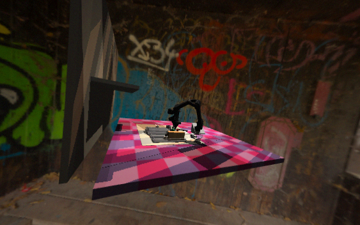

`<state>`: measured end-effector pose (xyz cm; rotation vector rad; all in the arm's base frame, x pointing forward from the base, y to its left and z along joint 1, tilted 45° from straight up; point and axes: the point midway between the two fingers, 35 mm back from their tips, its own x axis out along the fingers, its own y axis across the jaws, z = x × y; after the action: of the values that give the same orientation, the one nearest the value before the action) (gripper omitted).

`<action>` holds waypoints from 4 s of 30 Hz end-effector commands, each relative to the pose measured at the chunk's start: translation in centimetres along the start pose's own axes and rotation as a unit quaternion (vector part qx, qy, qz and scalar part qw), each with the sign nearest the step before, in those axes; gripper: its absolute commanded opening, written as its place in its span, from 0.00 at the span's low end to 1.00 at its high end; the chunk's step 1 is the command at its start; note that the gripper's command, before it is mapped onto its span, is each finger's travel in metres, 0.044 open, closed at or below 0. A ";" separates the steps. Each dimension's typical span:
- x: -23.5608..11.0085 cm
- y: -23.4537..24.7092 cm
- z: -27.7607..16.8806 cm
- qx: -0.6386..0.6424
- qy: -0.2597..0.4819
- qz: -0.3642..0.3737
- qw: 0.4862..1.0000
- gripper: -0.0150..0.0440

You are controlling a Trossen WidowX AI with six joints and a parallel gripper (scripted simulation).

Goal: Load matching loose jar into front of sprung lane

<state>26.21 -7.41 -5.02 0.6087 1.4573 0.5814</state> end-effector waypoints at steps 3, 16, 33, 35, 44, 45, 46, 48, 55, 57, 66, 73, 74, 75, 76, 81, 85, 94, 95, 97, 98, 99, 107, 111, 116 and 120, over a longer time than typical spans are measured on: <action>-0.2 0.0 -0.1 0.006 -0.003 -0.004 1.000 0.31; -5.4 0.1 0.1 0.011 -0.003 -0.010 1.000 0.25; -9.1 2.6 0.7 0.000 0.000 -0.002 1.000 0.25; -8.4 3.7 1.0 -0.002 -0.001 -0.003 1.000 0.25; -5.2 8.3 1.7 -0.011 0.000 0.002 1.000 0.25; -5.0 8.6 1.7 -0.011 0.000 0.003 1.000 0.25; -5.0 8.7 1.7 -0.011 0.000 0.003 1.000 0.25; -4.9 8.7 1.7 -0.011 0.000 0.003 1.000 0.25; -3.0 8.7 1.7 -0.012 -0.001 0.003 1.000 0.25; -2.6 8.7 1.6 -0.012 -0.001 0.003 1.000 0.25; -2.5 8.7 1.9 -0.012 -0.001 0.003 1.000 0.25; -2.5 8.7 2.2 -0.012 -0.001 0.003 1.000 0.25; -2.5 8.7 2.3 -0.012 -0.001 0.003 1.000 0.25; -2.5 8.7 2.3 -0.012 -0.001 0.003 1.000 0.25; -2.5 8.7 2.4 -0.012 -0.001 0.003 1.000 0.25; -2.5 8.7 2.6 -0.012 -0.001 0.003 1.000 0.25; -2.5 8.7 2.8 -0.012 -0.001 0.003 1.000 0.25; -2.5 8.7 3.2 -0.012 -0.001 0.003 1.000 0.25; -2.5 8.7 3.3 -0.012 -0.001 0.003 1.000 0.25; -2.4 8.7 3.4 -0.012 -0.001 0.003 1.000 0.25; -2.4 8.7 3.4 -0.012 -0.001 0.003 1.000 0.25; -2.4 8.7 3.5 -0.012 -0.001 0.003 1.000 0.25; -2.5 8.7 3.8 -0.012 -0.001 0.003 1.000 0.25; -2.5 8.7 4.0 -0.012 -0.001 0.003 1.000 0.25; -2.5 8.8 4.3 -0.012 -0.001 0.003 1.000 0.25; -2.5 8.8 4.5 -0.012 -0.001 0.003 1.000 0.25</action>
<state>29.74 -2.80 2.68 0.6001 1.4709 0.5999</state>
